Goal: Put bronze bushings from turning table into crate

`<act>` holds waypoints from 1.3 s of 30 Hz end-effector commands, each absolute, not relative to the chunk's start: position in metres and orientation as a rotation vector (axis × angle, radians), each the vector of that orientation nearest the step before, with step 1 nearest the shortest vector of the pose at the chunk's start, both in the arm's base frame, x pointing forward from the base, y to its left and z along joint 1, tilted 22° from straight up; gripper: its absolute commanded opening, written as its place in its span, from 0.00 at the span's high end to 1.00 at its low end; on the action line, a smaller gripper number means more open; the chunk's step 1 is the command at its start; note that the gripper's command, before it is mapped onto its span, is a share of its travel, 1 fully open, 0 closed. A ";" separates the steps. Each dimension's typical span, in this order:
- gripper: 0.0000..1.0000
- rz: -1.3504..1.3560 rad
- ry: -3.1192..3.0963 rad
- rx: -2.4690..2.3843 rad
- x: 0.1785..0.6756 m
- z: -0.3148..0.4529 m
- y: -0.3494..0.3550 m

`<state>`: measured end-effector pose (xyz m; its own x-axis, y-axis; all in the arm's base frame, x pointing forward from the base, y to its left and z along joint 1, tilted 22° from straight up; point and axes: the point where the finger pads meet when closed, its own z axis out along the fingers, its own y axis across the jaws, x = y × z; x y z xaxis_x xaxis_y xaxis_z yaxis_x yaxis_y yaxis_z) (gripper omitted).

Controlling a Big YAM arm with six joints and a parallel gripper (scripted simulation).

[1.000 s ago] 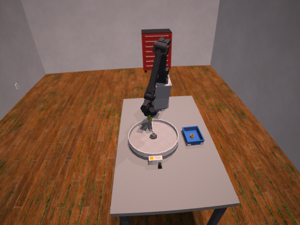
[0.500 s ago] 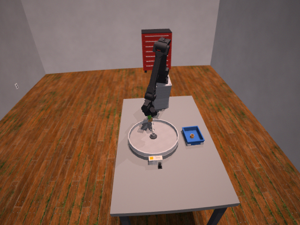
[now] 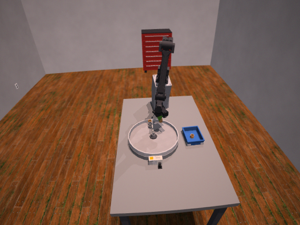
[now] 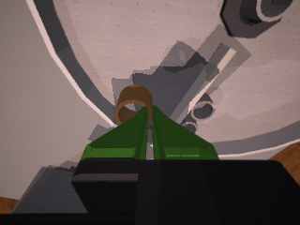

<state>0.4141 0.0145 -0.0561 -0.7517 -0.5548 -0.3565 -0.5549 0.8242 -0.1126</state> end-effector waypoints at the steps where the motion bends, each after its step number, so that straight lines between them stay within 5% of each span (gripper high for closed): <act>1: 1.00 -0.002 2.621 -0.756 0.422 -0.042 0.029; 26: 1.00 0.014 2.641 -0.762 0.424 -0.022 0.265; 39: 1.00 0.023 2.631 -0.740 0.429 -0.012 0.296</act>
